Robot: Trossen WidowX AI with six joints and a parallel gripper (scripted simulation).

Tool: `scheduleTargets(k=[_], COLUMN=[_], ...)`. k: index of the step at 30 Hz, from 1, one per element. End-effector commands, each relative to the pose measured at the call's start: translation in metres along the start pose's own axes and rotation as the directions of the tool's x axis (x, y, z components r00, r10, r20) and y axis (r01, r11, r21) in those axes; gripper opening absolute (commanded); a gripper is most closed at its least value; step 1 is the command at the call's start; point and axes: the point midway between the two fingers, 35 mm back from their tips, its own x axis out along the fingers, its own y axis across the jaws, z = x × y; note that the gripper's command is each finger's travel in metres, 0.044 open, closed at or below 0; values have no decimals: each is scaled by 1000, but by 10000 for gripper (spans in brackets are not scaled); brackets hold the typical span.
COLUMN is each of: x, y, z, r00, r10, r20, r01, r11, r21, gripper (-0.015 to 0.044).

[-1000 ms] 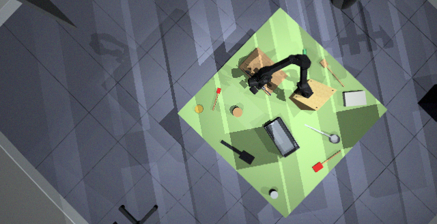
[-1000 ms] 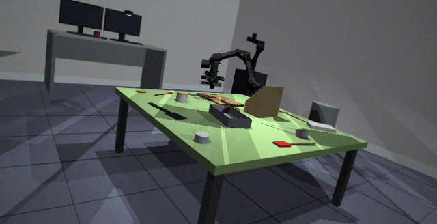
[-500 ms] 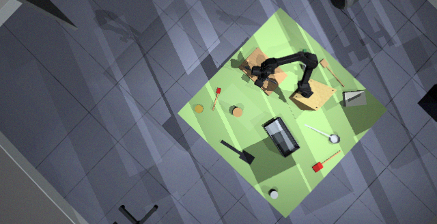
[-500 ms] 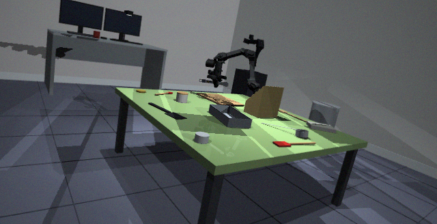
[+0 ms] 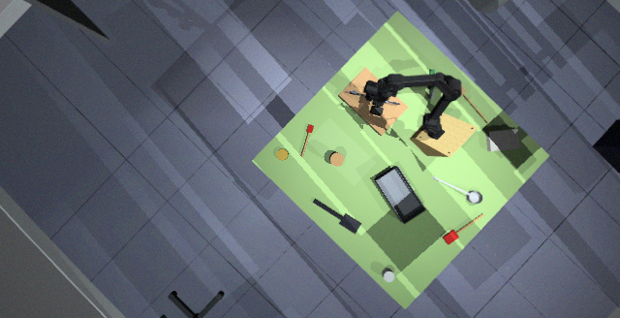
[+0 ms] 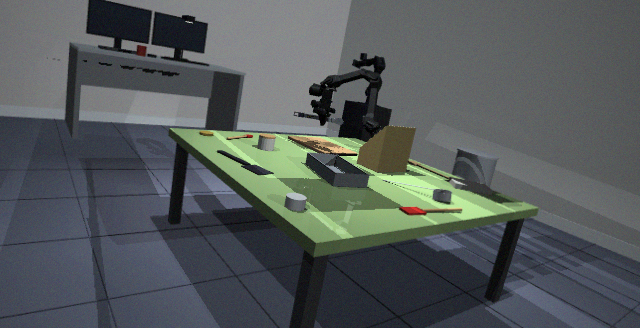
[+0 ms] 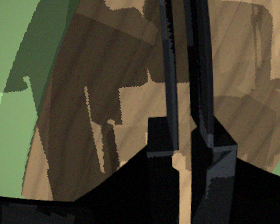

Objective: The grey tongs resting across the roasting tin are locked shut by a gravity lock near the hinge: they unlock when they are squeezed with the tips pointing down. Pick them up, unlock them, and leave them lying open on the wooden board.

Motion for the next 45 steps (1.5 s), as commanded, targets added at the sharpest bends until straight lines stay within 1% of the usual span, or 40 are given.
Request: scheduleTargets(k=[1,7,10,24,34,45], x=[-5,-5,-4,0,0,-4], y=[-3,-3,-3,-3,-4,-4], z=[-1,-1,-2,-7,-10,-16], r00=[1000,1000,999,963,900,799], r10=[4,5,13,61,66,51], r20=[18,20,42,263,431,599], r01=[-4,-4,-13,-74,-91,-74], r11=[1000,1000,1000,996,995,997], r21=[-19,-18,-10,40,38,14], gripper=[-150,-150,-150,-150,-150,-150])
